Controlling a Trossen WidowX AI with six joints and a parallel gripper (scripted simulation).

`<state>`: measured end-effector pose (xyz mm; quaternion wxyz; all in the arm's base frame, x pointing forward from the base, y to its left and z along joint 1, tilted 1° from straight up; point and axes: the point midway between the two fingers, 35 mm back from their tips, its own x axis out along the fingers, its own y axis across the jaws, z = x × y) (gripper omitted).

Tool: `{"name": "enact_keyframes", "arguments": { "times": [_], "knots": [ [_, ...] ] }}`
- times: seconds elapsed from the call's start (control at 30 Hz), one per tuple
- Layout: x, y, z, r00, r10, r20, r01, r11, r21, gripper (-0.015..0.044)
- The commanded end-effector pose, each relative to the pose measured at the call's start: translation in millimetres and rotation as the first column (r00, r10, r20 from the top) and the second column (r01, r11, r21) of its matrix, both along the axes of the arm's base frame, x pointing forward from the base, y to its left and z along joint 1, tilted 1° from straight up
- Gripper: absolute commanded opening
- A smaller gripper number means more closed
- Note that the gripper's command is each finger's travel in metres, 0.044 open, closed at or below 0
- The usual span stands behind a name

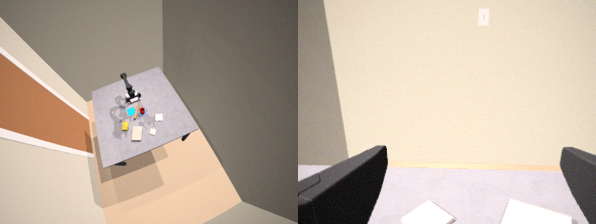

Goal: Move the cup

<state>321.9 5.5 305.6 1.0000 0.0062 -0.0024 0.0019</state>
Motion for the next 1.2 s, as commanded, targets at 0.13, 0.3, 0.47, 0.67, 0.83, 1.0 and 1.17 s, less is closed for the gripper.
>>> {"name": "enact_keyframes", "arguments": {
  "times": [0.13,0.3,0.47,0.67,0.83,1.0,1.17],
  "knots": [
    [26,10,-48,0.950,0.030,-0.311,0.073,0.947,0.314,0.0269],
    [33,24,-116,0.716,0.055,-0.696,0.459,0.714,0.529,0.0148],
    [12,39,-165,0.376,0.055,-0.925,0.846,0.387,0.367,0.0148],
    [-18,48,-191,0.028,0.020,-0.999,0.999,0.046,0.029,0.0148],
    [-18,48,-191,0.028,0.020,-0.999,0.999,0.046,0.029,0.0148],
    [-19,48,-191,0.028,0.020,-0.999,0.999,0.046,0.029,0.0148],
    [-19,47,-192,0.028,0.020,-0.999,0.999,0.046,0.029,0.0148]
  ]
}}
